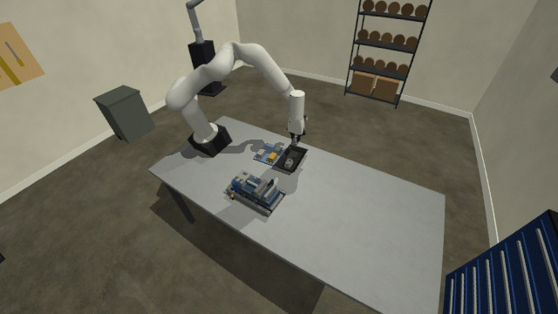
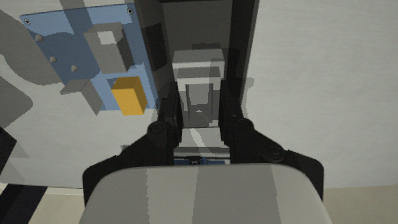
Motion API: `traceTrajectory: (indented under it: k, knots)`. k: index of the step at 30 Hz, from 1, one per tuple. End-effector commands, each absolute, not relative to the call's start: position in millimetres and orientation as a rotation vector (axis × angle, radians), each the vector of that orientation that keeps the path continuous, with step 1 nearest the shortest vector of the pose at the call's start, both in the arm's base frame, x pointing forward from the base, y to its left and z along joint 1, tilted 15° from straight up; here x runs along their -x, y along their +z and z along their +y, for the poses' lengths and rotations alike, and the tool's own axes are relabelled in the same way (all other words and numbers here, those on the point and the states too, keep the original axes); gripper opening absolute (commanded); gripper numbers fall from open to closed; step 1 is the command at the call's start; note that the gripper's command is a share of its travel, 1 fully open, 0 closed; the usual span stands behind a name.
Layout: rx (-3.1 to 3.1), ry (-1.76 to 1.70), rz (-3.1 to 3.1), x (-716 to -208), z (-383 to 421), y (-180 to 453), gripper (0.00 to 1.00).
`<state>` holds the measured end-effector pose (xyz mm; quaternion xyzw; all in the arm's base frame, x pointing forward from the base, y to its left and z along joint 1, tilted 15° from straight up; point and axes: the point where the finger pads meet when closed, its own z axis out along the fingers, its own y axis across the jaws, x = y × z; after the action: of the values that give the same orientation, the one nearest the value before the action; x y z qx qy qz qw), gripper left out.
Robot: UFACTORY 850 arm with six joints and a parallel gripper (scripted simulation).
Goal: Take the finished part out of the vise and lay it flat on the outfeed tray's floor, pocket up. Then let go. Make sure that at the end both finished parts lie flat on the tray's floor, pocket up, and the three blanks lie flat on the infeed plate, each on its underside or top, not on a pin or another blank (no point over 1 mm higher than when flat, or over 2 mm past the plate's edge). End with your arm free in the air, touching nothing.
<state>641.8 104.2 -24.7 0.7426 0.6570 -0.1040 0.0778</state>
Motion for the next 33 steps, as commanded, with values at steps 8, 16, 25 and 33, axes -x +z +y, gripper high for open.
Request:
traceTrajectory:
  k: [8,16,25,33]
  knots:
    - [-2.224,-0.308,1.967,-643,104,-25,0.0]
    - [-2.223,-0.308,1.967,-643,104,-28,0.0]
    - [-2.223,-0.308,1.967,-642,101,-38,0.0]
    - [-2.223,-0.308,1.967,-642,99,-47,0.0]
